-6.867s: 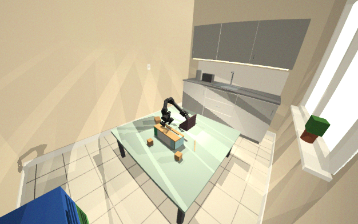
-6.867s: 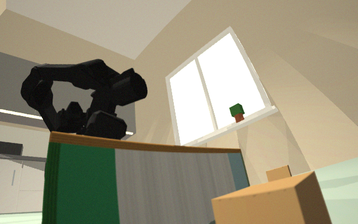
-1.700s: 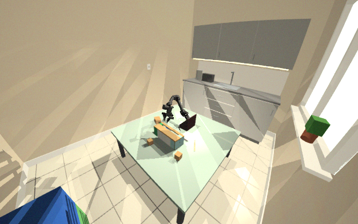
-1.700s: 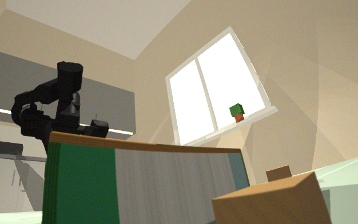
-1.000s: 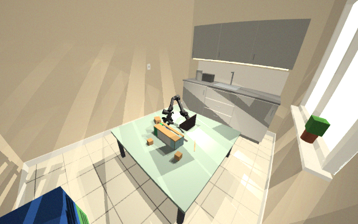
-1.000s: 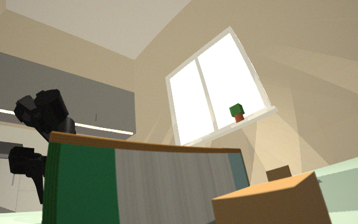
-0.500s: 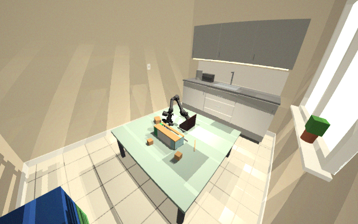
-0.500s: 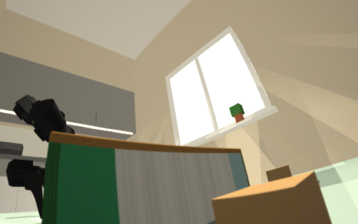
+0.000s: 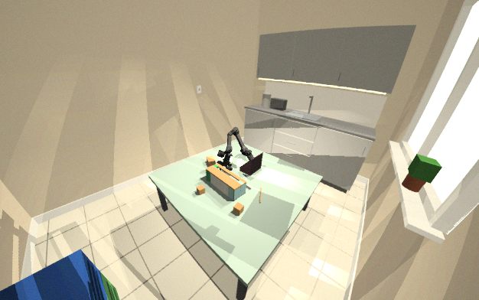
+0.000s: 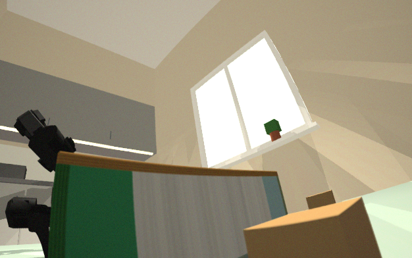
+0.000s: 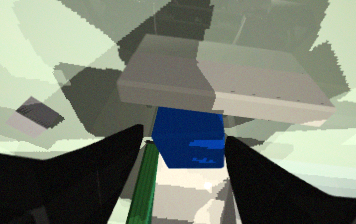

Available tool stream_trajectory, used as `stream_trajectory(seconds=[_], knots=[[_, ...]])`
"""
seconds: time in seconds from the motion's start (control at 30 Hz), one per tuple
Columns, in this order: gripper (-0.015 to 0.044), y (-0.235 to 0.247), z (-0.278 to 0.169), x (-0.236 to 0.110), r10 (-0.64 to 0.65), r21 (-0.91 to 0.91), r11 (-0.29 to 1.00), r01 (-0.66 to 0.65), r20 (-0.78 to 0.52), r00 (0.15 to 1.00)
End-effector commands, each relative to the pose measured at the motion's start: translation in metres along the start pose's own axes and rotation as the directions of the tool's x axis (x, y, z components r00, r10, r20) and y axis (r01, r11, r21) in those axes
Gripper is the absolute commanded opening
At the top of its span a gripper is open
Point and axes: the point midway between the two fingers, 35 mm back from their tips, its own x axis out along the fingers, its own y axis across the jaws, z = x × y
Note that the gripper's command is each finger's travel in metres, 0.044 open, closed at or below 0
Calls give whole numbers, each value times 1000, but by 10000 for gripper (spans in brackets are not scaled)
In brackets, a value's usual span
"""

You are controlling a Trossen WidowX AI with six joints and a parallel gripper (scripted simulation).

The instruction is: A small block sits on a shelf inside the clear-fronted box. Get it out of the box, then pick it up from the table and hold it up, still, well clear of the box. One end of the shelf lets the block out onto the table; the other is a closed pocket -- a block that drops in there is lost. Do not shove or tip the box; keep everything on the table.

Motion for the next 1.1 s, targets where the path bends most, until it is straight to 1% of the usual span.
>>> stream_trajectory(seconds=[0.0,0.1,0.23,0.37,0.7,0.87,1.07], knots=[[206,-2,2,2,-5,-7,1000,5,0,1000],[127,-2,2,2,-5,-7,1000,5,0,1000],[101,-2,2,2,-5,-7,1000,5,0,1000],[0,-2,-5,-7,-9,-5,1000,9,2,1000],[0,-2,-24,-52,-10,-3,1000,10,-1,1000],[0,-2,-25,-55,-9,-10,1000,9,-1,1000],[0,-6,-24,-59,-12,-229,973,14,10,1000]])
